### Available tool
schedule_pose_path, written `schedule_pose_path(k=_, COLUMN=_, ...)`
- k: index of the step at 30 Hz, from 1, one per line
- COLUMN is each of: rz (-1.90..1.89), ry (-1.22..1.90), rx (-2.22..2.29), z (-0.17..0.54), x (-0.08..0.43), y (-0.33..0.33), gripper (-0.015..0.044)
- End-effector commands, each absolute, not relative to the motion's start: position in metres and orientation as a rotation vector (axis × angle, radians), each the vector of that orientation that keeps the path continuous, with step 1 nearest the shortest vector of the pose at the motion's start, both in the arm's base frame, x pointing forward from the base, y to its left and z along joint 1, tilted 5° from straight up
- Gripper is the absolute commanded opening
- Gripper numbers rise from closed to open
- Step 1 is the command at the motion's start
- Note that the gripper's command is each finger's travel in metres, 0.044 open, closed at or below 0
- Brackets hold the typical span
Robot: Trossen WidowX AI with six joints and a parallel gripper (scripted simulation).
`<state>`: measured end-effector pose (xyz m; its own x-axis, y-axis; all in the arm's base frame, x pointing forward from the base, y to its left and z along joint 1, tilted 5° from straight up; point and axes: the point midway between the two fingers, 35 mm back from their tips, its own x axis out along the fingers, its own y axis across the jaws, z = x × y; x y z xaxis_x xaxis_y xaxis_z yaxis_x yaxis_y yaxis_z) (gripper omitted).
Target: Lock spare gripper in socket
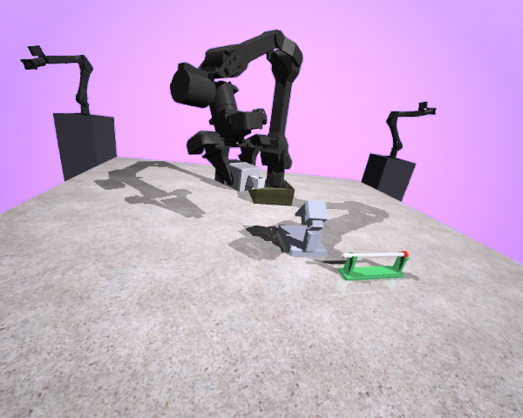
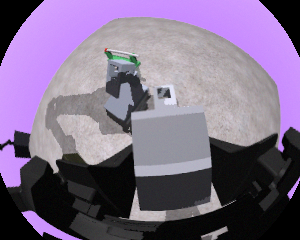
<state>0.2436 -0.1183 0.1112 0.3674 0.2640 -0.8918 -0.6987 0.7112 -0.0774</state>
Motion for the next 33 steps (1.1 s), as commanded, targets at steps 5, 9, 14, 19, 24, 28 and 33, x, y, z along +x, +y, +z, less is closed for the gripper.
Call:
schedule_pose_path(k=5, rz=0.674, ry=1.100, rx=-0.464, z=0.103, x=0.242, y=-0.105, gripper=0.0000)
schedule_pose_path(k=9, rz=0.688, ry=1.166, rx=-0.449, z=0.097, x=0.239, y=-0.096, gripper=0.0000)
schedule_pose_path(k=14, rz=0.699, ry=1.247, rx=-0.438, z=0.090, x=0.235, y=-0.085, gripper=0.0000)
schedule_pose_path(k=19, rz=0.705, ry=1.328, rx=-0.435, z=0.084, x=0.231, y=-0.076, gripper=0.0000)
schedule_pose_path(k=24, rz=0.704, ry=1.406, rx=-0.440, z=0.079, x=0.226, y=-0.067, gripper=0.0000)
schedule_pose_path(k=28, rz=0.700, ry=1.469, rx=-0.450, z=0.075, x=0.222, y=-0.061, gripper=0.0000)
schedule_pose_path(k=33, rz=0.688, ry=1.548, rx=-0.471, z=0.072, x=0.216, y=-0.054, gripper=0.0000)
